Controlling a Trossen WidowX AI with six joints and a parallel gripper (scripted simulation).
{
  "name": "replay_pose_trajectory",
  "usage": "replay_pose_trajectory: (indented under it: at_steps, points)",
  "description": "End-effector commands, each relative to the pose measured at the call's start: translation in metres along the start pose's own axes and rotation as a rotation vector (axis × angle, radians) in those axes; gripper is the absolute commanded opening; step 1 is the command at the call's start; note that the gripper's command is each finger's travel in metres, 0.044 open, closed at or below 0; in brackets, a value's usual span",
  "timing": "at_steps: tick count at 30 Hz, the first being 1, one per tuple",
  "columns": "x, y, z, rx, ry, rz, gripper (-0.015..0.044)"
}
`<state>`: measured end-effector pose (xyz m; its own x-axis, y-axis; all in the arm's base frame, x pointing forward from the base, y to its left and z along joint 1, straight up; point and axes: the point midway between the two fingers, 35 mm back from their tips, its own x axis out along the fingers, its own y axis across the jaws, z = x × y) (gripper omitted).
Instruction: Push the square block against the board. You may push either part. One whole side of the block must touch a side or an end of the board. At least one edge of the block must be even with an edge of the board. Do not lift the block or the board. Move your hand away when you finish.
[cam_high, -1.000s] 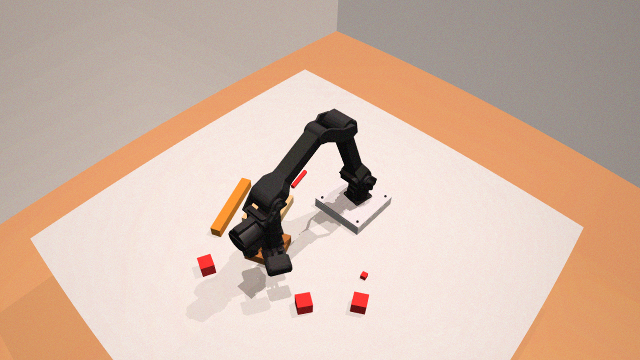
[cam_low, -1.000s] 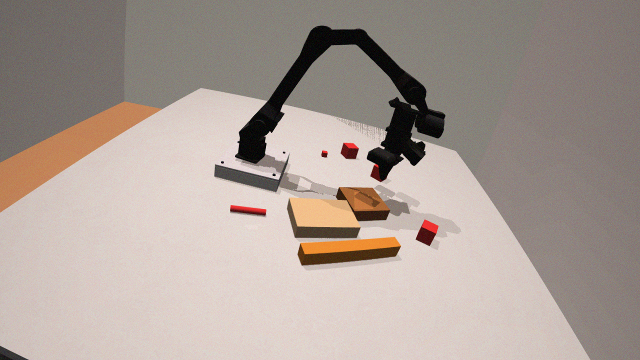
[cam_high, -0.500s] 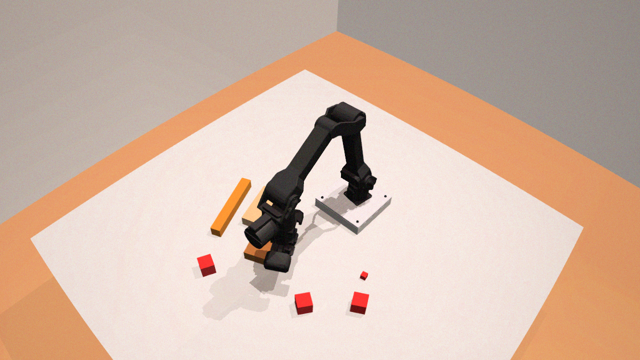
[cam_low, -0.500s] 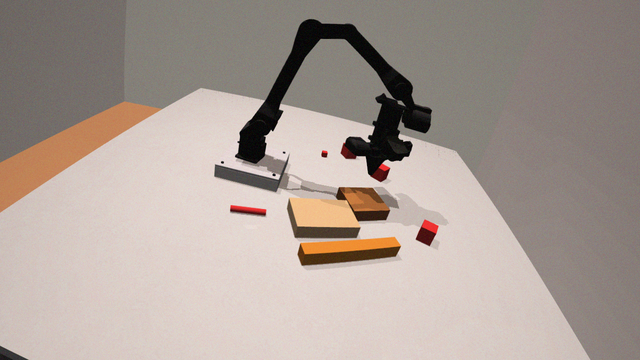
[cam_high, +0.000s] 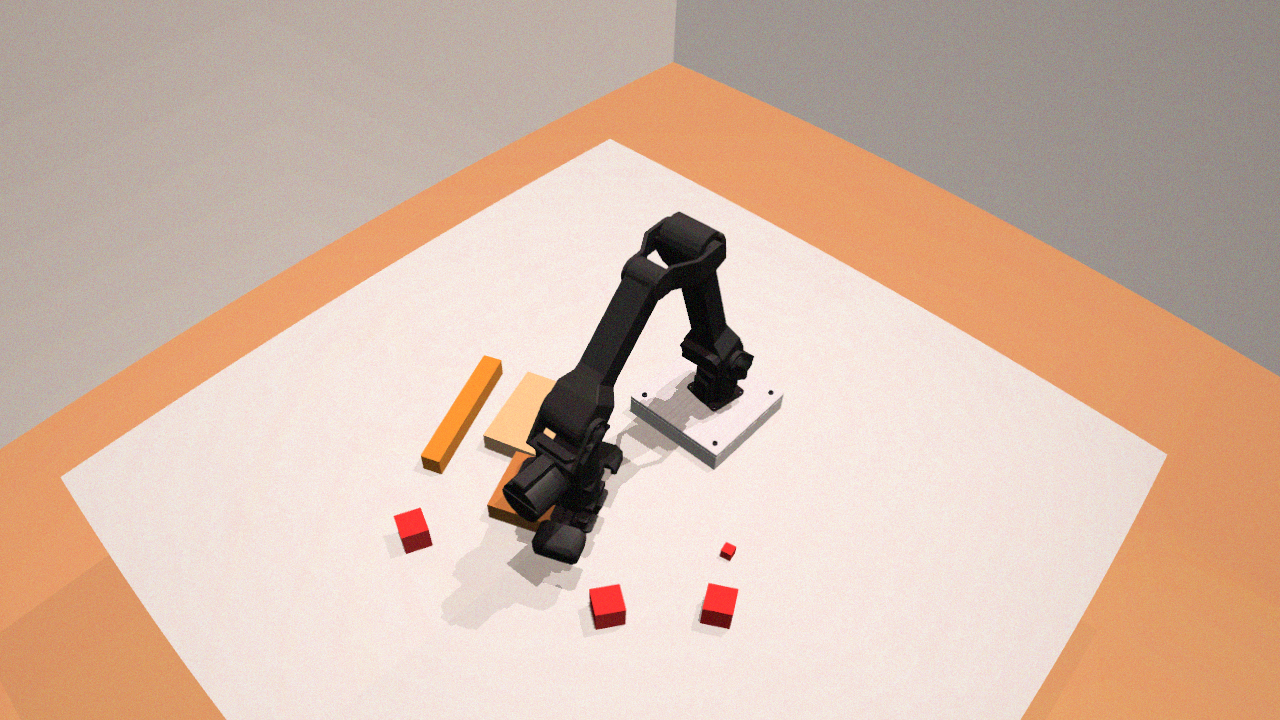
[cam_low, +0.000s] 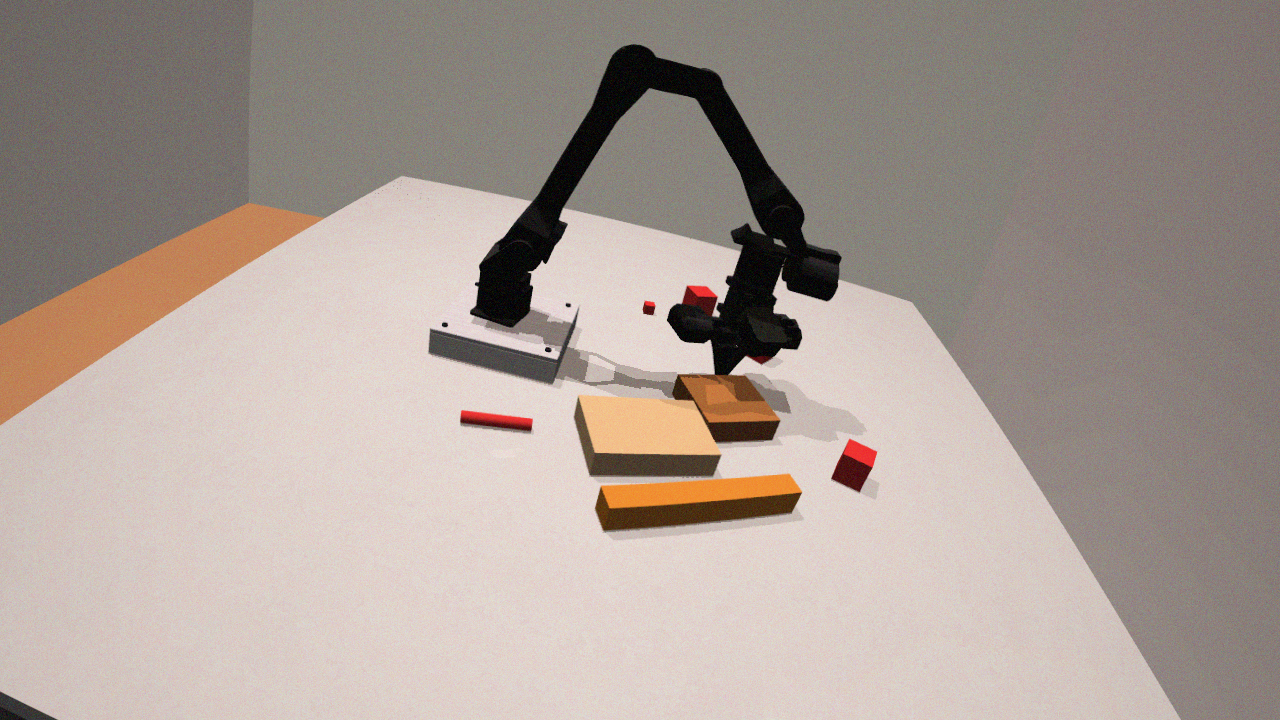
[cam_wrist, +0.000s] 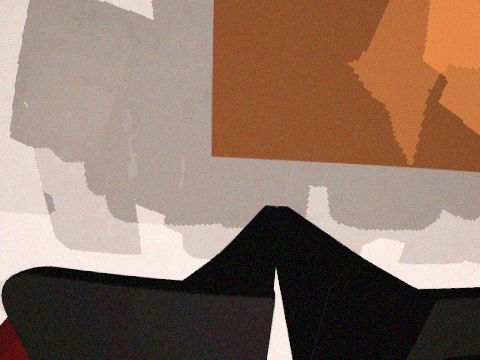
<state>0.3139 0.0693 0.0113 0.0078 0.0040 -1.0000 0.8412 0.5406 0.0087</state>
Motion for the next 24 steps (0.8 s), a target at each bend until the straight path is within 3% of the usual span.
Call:
replay_pose_trajectory:
  at_steps: [1, 24]
  points:
    - [0.0, 0.003, 0.002, 0.004, -0.007, 0.016, 0.0]
    - [0.0, 0.006, 0.032, 0.004, -0.009, 0.016, 0.0]
